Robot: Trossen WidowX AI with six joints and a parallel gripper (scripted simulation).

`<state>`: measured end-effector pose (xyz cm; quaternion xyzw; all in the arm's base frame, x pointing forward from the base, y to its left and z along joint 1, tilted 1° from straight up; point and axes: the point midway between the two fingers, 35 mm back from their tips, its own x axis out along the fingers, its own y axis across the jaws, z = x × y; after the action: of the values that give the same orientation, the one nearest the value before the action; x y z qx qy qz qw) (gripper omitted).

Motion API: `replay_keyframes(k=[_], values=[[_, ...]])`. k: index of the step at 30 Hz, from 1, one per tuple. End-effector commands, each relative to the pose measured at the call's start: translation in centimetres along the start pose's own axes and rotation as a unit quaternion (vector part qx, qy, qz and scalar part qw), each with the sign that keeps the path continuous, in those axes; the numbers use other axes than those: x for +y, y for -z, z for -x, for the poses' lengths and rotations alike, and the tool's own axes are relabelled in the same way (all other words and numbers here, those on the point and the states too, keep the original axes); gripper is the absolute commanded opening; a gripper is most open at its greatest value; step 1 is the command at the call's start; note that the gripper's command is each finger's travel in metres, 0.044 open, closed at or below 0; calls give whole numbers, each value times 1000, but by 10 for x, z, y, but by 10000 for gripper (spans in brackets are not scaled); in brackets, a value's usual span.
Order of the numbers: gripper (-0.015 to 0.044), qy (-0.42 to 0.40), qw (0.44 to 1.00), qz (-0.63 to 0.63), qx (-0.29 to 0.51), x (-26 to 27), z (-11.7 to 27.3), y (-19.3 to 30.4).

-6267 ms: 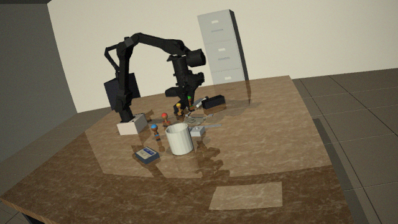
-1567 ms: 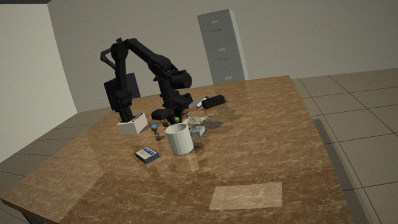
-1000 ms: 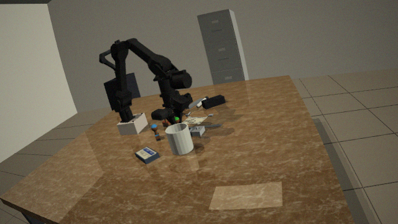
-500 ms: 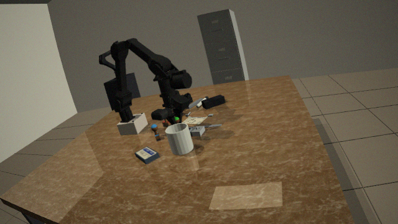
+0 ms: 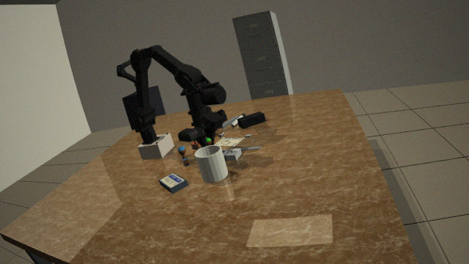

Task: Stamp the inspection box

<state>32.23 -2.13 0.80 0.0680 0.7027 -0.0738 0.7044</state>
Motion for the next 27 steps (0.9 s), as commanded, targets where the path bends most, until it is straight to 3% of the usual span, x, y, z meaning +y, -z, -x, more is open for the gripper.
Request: replay_keyframes(k=[1, 27], values=[[0, 0, 1000, 0, -2, 0, -2, -1], [0, 0, 1000, 0, -2, 0, 9, -1]])
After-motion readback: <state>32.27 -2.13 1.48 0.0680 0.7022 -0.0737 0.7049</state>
